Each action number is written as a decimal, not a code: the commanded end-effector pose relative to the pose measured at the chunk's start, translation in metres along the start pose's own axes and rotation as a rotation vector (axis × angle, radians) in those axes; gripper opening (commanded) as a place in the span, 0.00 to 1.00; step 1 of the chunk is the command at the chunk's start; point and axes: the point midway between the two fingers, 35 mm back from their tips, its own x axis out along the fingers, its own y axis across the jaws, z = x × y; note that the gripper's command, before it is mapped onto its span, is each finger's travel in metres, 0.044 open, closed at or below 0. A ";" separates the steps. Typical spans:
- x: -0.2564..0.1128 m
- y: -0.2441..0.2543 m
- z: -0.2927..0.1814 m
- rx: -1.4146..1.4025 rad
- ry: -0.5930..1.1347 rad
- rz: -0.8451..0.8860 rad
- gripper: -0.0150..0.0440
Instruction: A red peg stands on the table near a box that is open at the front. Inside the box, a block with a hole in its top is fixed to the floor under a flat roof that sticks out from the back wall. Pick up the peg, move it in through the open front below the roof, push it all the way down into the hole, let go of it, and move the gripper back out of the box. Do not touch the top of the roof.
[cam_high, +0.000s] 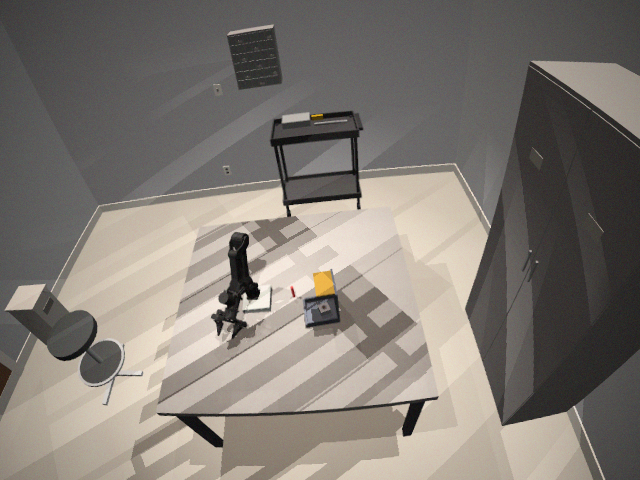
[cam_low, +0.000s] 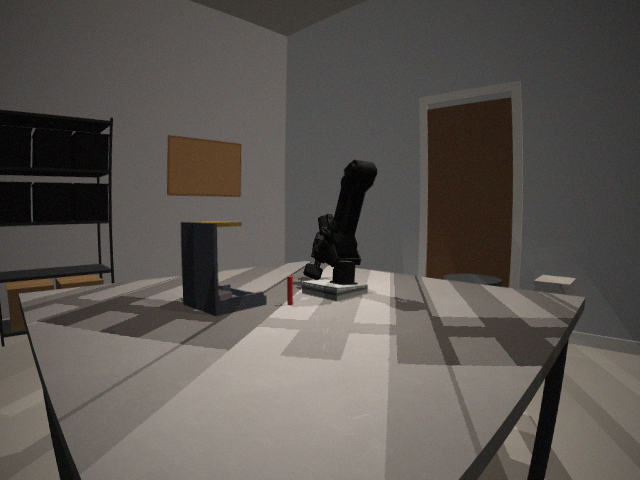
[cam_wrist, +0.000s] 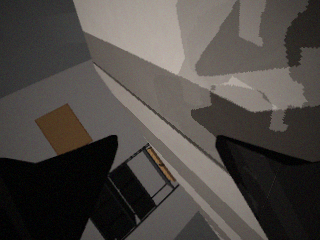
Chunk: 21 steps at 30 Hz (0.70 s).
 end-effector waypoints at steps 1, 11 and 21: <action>0.000 0.000 -0.001 0.000 0.002 -0.002 0.98; -0.002 -0.019 -0.039 -0.008 0.131 -0.104 1.00; -0.012 -0.041 -0.078 -0.014 0.261 -0.221 1.00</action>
